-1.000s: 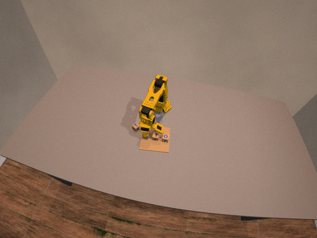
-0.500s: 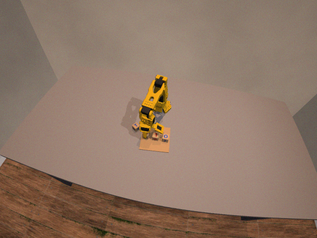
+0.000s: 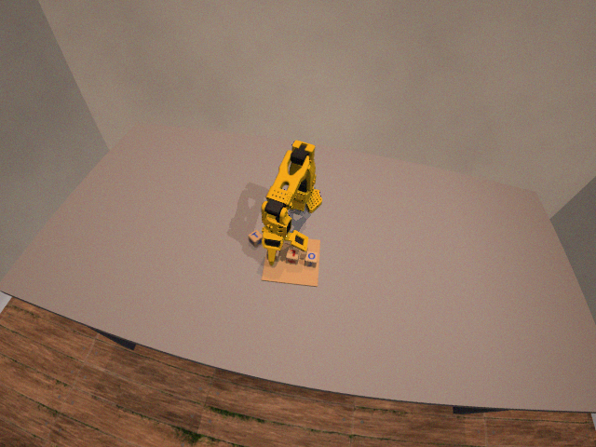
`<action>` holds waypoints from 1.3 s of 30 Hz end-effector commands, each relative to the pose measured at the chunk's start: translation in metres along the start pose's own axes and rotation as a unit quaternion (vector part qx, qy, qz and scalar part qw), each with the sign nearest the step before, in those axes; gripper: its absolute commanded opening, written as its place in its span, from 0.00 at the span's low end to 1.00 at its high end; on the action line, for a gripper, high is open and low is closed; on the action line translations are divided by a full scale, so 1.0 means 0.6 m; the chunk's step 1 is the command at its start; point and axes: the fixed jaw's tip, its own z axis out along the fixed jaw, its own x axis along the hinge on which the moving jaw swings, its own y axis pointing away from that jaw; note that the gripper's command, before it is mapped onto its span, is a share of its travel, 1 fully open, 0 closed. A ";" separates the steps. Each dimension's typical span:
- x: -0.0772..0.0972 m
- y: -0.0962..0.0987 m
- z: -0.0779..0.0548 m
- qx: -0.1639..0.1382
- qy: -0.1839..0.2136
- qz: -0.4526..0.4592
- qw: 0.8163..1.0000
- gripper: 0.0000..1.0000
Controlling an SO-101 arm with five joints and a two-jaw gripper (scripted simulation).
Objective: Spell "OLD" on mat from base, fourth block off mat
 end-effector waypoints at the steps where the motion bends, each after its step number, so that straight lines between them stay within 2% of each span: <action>1: 0.002 -0.015 -0.015 0.031 0.007 0.000 0.999 0.33; 17: 0.002 -0.015 -0.021 0.031 0.007 0.000 0.999 0.36; 21: 0.002 -0.017 -0.036 0.031 0.007 0.000 0.999 0.36; 26: 0.002 -0.017 -0.065 0.031 0.007 0.000 0.999 0.36; 28: 0.002 -0.017 -0.065 0.031 0.007 0.000 0.999 0.36; 34: 0.001 -0.013 -0.099 0.031 0.007 0.000 0.999 0.36; 39: 0.001 -0.009 -0.113 0.031 0.007 0.000 0.999 0.36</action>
